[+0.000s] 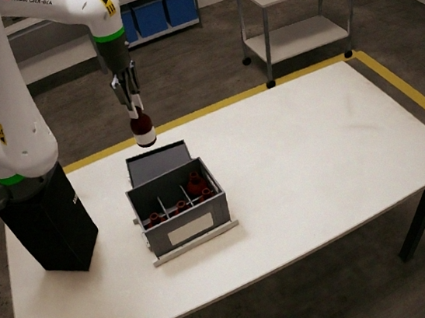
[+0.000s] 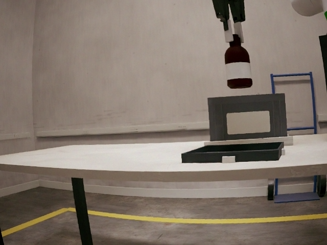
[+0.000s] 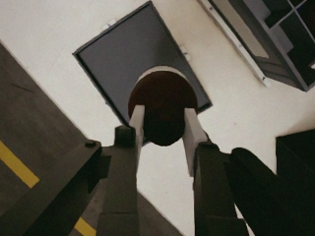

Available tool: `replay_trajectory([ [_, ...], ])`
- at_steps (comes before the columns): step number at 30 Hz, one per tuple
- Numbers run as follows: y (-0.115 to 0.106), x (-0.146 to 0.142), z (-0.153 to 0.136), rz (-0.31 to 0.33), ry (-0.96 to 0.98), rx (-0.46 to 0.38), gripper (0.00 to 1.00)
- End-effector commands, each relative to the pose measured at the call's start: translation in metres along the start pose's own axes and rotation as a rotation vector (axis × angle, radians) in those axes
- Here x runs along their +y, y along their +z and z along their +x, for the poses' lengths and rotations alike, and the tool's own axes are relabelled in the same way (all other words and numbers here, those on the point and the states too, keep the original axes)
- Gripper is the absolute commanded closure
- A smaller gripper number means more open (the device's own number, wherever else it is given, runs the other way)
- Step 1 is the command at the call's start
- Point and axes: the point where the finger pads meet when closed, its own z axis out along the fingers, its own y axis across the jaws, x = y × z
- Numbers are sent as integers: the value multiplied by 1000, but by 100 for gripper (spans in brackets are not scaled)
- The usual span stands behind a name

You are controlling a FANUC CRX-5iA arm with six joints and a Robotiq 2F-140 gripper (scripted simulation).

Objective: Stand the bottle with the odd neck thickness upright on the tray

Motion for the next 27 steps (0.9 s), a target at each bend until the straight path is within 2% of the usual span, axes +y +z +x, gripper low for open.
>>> replay_trajectory([
  [1,-1,-5,-1,1,0,1,90],
  [27,-1,-29,-10,1,0,1,90],
])
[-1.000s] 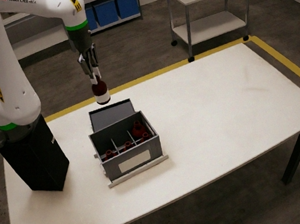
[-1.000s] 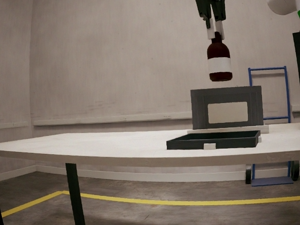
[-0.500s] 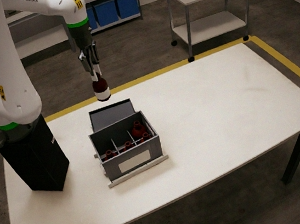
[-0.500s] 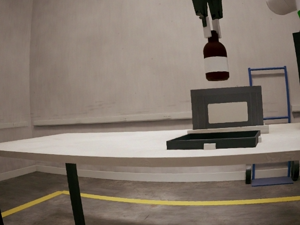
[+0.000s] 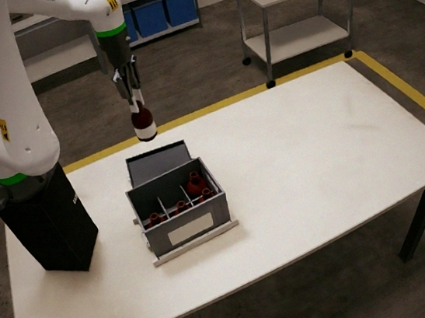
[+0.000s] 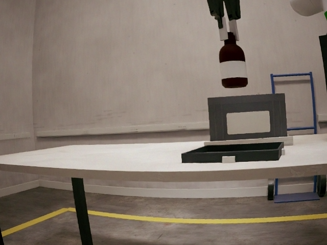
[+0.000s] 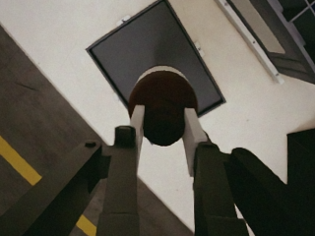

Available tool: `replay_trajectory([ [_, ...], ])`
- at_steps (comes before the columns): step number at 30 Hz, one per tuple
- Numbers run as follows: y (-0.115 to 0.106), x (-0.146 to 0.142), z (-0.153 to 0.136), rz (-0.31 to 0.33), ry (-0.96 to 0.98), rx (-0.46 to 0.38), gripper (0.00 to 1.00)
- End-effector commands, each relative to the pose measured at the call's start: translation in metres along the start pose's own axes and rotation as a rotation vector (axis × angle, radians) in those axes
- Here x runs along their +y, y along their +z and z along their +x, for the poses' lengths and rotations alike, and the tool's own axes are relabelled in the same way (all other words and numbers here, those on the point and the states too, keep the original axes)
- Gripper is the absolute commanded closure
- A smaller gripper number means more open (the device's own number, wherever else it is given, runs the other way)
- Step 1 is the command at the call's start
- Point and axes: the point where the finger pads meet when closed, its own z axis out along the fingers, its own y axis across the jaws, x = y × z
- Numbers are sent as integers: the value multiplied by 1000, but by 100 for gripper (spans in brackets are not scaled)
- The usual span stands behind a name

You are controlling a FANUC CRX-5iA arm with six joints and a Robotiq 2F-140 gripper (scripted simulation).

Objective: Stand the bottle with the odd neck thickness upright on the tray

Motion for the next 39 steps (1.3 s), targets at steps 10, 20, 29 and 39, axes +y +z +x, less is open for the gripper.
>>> replay_trajectory([
  [10,-1,-6,-2,1,0,1,90],
  [20,-1,-7,-2,1,0,1,90],
  [29,-1,-8,-2,1,0,1,90],
  [39,-1,-8,-2,1,0,1,90],
])
